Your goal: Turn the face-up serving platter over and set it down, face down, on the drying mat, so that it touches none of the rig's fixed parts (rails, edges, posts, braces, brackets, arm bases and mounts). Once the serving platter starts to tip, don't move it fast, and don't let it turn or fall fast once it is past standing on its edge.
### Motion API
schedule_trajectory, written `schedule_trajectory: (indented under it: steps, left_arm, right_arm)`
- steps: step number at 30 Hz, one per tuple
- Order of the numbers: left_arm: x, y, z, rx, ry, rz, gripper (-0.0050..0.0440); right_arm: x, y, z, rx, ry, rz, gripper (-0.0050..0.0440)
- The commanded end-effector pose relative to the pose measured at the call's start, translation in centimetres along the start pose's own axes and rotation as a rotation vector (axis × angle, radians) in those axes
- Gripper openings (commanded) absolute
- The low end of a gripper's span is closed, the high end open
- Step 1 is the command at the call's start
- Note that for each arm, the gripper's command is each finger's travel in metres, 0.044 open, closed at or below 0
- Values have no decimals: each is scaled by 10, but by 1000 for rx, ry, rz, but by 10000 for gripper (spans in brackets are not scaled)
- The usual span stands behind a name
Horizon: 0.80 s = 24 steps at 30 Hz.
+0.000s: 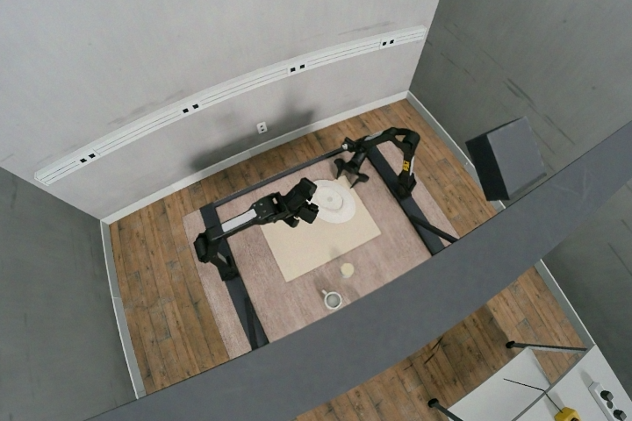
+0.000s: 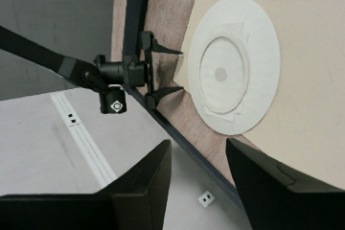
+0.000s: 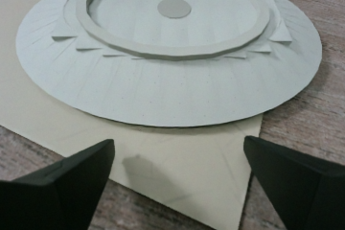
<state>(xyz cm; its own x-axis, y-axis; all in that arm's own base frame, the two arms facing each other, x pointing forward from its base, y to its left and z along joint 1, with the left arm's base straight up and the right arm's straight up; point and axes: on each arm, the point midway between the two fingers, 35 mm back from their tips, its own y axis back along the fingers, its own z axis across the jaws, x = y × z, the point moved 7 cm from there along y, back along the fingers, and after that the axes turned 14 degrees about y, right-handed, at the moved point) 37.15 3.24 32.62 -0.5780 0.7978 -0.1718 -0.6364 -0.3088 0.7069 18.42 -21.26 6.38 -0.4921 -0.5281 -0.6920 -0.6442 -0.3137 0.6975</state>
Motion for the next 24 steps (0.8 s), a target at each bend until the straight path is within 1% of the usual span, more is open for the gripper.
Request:
schedule_trajectory:
  steps: [1, 14, 24]
  left_arm:
    - [1, 1, 2, -9, 11, 2, 160]
    - [1, 1, 2, -9, 11, 2, 160]
    - [1, 1, 2, -9, 11, 2, 160]
  right_arm:
    - [0, 5, -7, 19, 19, 4, 400]
    - [0, 9, -7, 27, 25, 6, 400]
    - [5, 10, -5, 20, 16, 7, 400]
